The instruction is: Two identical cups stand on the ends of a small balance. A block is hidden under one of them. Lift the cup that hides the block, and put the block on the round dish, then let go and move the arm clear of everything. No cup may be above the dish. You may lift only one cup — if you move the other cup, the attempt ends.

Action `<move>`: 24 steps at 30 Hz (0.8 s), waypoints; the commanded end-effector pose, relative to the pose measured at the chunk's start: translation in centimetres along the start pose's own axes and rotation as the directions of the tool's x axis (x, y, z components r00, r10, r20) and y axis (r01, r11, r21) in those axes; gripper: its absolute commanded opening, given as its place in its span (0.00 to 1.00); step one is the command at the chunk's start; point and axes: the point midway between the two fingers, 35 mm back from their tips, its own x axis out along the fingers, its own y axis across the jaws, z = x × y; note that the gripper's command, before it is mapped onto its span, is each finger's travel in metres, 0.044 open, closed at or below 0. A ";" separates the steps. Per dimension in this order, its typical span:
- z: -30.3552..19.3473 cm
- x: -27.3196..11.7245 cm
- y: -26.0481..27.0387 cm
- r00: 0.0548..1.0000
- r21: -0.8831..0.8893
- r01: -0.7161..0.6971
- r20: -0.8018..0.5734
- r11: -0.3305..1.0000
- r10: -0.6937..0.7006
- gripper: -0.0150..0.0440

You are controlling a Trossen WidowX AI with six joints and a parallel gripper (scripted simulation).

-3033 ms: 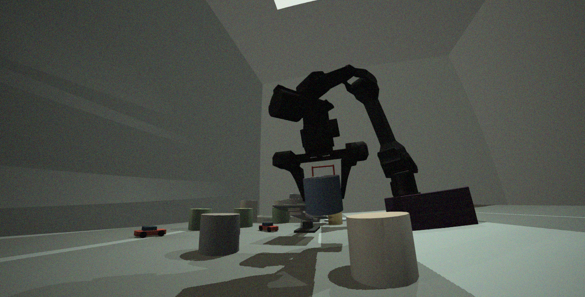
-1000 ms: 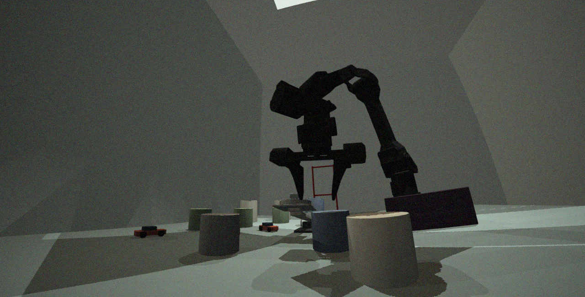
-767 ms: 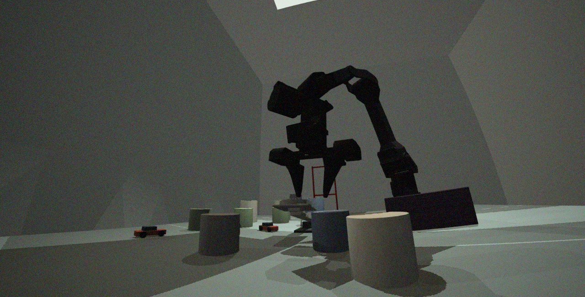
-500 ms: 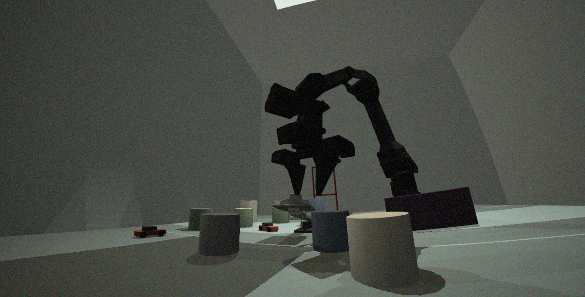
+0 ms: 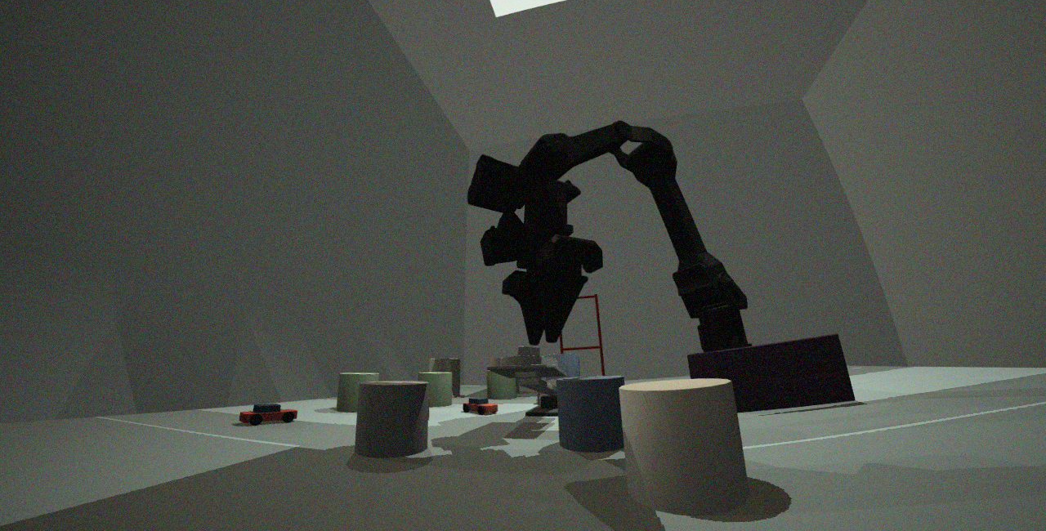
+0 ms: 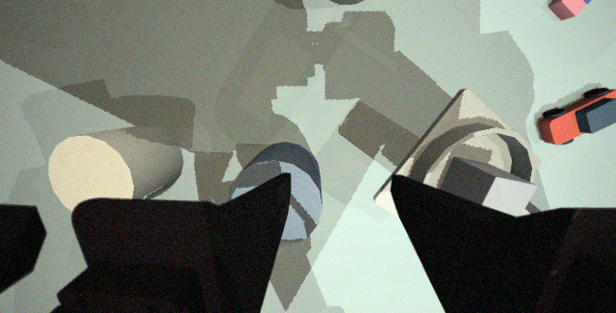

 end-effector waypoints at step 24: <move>0.9 -1.7 -4.3 1.000 0.779 0.012 -0.012 0.626 -0.006 0.69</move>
